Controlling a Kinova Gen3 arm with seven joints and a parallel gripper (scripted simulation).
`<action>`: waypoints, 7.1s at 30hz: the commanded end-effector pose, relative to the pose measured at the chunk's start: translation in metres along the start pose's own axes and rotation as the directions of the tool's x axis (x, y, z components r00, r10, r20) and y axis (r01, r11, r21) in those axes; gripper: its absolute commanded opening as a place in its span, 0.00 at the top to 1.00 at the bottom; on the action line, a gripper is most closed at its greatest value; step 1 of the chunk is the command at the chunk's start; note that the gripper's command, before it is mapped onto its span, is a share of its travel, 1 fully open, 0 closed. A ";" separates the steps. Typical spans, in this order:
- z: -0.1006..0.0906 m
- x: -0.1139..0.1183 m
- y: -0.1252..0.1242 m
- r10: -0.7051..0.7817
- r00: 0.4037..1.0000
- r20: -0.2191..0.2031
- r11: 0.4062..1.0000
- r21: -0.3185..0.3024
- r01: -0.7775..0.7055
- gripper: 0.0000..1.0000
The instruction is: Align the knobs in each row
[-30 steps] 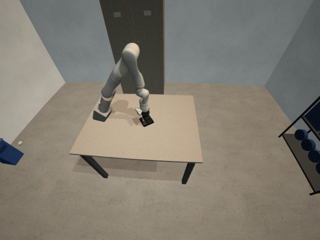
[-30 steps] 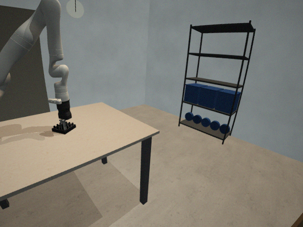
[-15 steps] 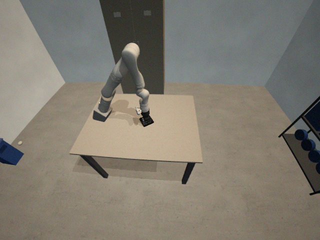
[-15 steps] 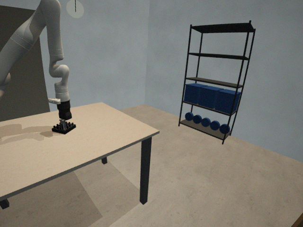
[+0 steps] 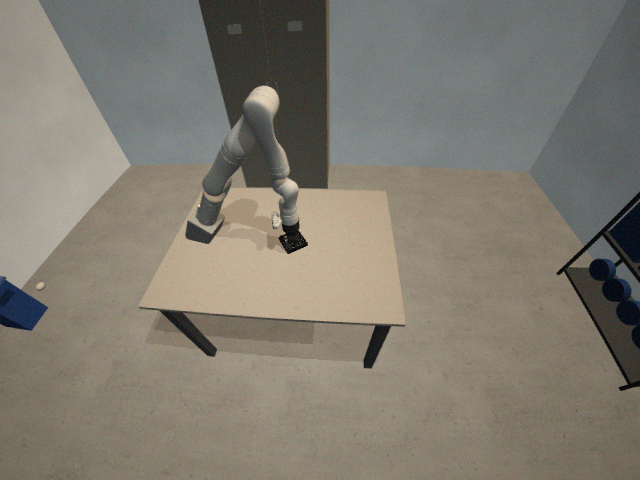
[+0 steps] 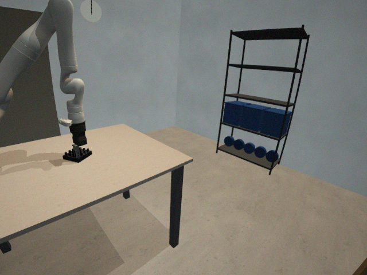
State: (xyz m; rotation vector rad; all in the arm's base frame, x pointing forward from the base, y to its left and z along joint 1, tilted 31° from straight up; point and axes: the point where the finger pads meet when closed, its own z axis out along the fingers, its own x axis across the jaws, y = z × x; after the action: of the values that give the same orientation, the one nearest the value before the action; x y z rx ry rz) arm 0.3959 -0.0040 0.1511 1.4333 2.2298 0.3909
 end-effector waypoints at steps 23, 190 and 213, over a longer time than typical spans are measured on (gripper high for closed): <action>0.000 0.000 0.001 0.387 0.922 0.001 0.922 -0.002 -0.387 0.70; -0.038 0.000 0.000 0.949 0.315 -0.001 0.315 -0.002 -0.949 0.54; -0.040 0.004 -0.004 0.839 0.544 0.003 0.544 0.006 -0.839 0.54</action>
State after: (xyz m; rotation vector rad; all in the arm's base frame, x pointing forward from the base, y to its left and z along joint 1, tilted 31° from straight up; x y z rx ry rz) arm 0.3705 -0.0030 0.1816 2.4784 1.3064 0.6752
